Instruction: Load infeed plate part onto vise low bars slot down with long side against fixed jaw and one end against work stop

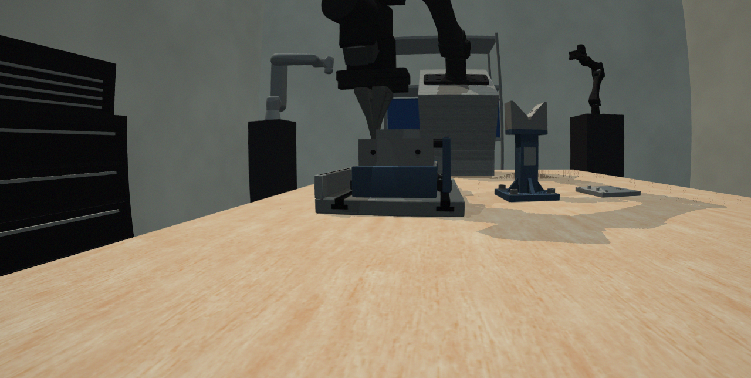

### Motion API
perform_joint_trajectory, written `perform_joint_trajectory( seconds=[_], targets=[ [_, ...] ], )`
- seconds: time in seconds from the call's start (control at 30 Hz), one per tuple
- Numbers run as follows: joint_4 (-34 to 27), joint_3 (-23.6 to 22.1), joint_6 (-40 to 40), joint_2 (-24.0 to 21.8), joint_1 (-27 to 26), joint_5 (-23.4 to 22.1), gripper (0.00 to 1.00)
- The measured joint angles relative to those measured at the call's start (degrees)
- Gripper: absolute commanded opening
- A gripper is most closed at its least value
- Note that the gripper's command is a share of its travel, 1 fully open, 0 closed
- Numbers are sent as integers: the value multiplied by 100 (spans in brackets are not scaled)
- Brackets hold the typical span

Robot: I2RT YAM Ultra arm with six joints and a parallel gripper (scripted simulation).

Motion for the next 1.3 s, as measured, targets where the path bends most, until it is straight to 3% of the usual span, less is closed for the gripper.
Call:
perform_joint_trajectory(
  seconds=[0.8,1.3],
  targets=[
    [-22,9,-44,2,-26,-72,0],
    [-203,444,-247,225,-302,-210,0]
  ],
)
